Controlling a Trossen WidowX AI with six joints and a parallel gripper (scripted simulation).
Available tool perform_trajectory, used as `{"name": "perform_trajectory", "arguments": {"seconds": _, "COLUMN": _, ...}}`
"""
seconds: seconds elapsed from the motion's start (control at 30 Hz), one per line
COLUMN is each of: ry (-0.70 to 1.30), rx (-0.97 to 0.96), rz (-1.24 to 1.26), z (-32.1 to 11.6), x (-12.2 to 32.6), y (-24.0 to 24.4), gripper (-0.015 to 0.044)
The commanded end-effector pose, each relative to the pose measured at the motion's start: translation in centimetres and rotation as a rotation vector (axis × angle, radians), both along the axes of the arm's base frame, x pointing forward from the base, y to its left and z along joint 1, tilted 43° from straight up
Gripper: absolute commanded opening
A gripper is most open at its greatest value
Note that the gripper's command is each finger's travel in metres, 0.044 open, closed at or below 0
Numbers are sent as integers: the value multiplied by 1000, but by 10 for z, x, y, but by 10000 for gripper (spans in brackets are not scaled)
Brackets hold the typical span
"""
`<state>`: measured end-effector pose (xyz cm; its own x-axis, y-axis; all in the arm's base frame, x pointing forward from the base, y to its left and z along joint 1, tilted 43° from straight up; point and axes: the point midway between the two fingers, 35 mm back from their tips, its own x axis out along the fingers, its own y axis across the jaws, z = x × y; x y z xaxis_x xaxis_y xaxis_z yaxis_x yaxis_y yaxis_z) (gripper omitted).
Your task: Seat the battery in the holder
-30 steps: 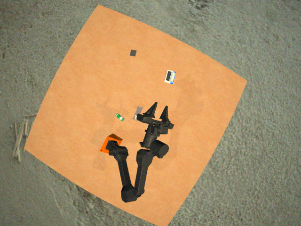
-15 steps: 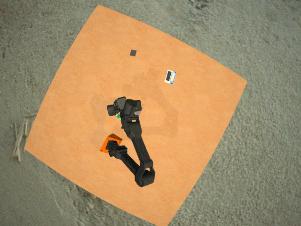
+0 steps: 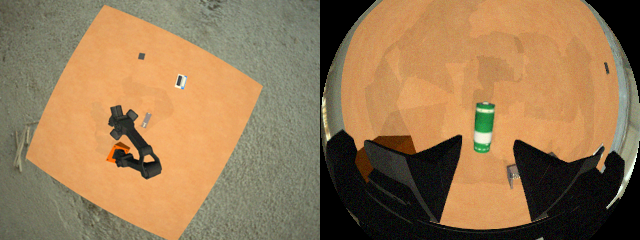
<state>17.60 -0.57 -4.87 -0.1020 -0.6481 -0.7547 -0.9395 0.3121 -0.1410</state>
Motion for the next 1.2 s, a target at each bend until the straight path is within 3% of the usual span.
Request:
{"name": "perform_trajectory", "arguments": {"seconds": 0.0, "ry": 31, "rx": -20, "rz": 19, "z": -1, "x": -3, "y": -2, "gripper": 239}}
{"name": "perform_trajectory", "arguments": {"seconds": 1.17, "ry": 31, "rx": -23, "rz": 19, "z": -36, "x": -9, "y": -35, "gripper": 239}}
